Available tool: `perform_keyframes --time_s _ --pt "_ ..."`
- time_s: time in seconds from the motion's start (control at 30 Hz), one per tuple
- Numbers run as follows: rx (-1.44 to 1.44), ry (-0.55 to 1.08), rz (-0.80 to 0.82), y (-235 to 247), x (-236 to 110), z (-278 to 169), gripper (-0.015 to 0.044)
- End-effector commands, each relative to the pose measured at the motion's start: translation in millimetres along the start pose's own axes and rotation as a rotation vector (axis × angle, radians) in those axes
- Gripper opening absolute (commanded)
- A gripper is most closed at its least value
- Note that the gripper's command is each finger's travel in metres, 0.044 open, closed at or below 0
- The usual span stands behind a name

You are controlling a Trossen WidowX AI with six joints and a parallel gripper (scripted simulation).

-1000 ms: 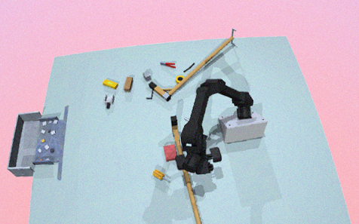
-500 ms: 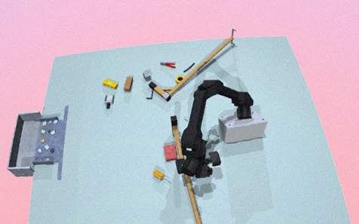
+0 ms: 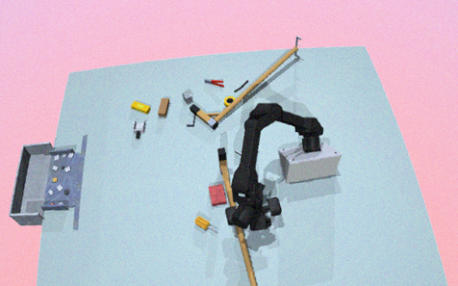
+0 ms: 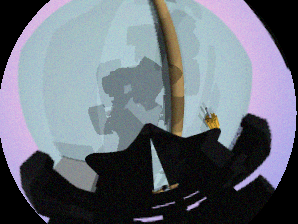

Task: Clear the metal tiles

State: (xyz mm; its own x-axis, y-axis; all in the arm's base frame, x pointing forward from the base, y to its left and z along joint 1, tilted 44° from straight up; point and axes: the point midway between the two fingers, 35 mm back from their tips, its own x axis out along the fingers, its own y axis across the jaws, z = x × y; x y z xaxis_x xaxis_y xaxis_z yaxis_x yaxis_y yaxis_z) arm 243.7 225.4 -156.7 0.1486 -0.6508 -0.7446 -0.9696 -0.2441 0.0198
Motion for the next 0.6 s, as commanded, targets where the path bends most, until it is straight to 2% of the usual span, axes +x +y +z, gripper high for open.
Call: perform_keyframes --time_s 0.0,0.17,0.57 --pt "-0.008 0.008 0.001 2.8 12.4 -2.8 0.0000" --pt "-0.008 0.009 0.002 4.8 22.6 -4.4 0.0000" --pt "-0.008 0.008 0.001 -4.6 21.6 -2.1 0.0000"
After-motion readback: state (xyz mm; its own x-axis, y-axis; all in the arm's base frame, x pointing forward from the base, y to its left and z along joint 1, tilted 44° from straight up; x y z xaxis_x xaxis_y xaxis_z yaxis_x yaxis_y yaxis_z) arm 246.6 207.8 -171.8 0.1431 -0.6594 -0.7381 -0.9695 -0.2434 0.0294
